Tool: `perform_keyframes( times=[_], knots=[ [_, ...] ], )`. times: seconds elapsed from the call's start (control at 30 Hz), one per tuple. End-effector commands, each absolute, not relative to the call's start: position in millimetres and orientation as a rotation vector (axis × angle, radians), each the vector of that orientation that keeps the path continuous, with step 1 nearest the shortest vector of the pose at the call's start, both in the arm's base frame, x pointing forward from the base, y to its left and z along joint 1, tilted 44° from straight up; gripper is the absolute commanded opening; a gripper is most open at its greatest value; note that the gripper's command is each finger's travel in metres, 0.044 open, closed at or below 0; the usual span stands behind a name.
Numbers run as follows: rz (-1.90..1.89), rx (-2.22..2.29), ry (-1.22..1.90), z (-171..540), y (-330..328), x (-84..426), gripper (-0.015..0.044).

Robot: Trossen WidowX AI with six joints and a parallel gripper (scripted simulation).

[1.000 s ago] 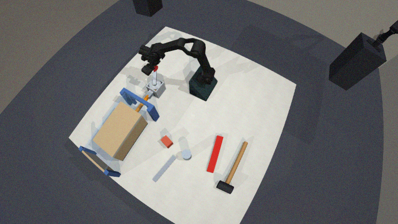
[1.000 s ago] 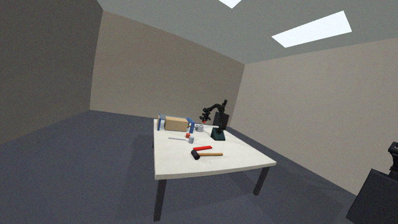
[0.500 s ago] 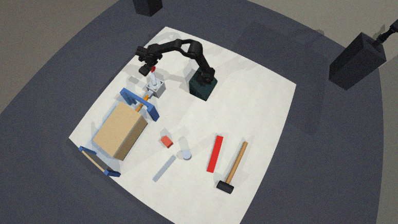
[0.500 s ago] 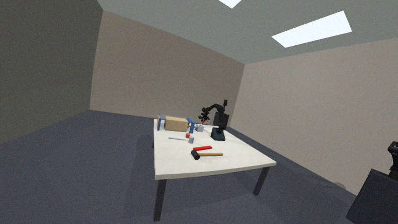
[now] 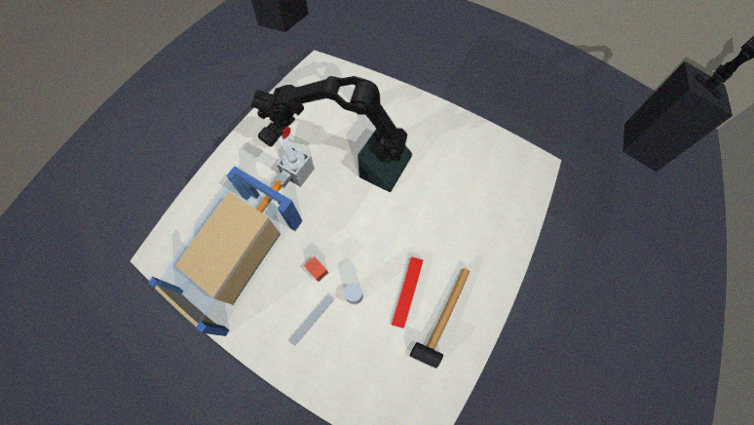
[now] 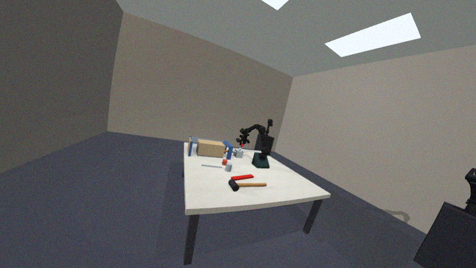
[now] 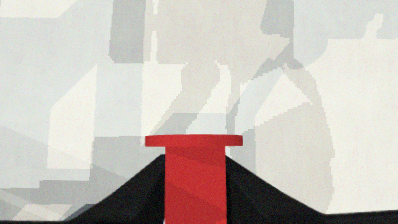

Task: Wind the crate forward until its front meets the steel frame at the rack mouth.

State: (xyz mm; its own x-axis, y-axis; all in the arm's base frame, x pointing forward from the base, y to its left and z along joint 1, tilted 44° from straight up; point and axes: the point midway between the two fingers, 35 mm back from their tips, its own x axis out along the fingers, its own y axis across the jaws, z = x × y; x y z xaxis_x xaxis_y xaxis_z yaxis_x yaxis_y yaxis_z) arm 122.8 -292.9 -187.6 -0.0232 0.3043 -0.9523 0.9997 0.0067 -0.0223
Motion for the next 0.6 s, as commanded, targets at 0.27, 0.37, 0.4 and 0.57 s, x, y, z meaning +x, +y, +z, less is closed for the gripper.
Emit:
perform_keyframes(
  times=[0.27,0.37,0.4,0.57],
  knots=[
    [-1.030,1.417,1.423,-194.9,-300.1,152.9,0.0000],
    [-1.030,1.417,1.423,-195.5,-300.8,156.7,0.0000],
    [-1.029,1.417,1.423,-195.7,-301.0,158.3,0.0000],
    [-1.029,1.418,1.422,-196.5,-301.8,164.9,0.0000]
  ],
)
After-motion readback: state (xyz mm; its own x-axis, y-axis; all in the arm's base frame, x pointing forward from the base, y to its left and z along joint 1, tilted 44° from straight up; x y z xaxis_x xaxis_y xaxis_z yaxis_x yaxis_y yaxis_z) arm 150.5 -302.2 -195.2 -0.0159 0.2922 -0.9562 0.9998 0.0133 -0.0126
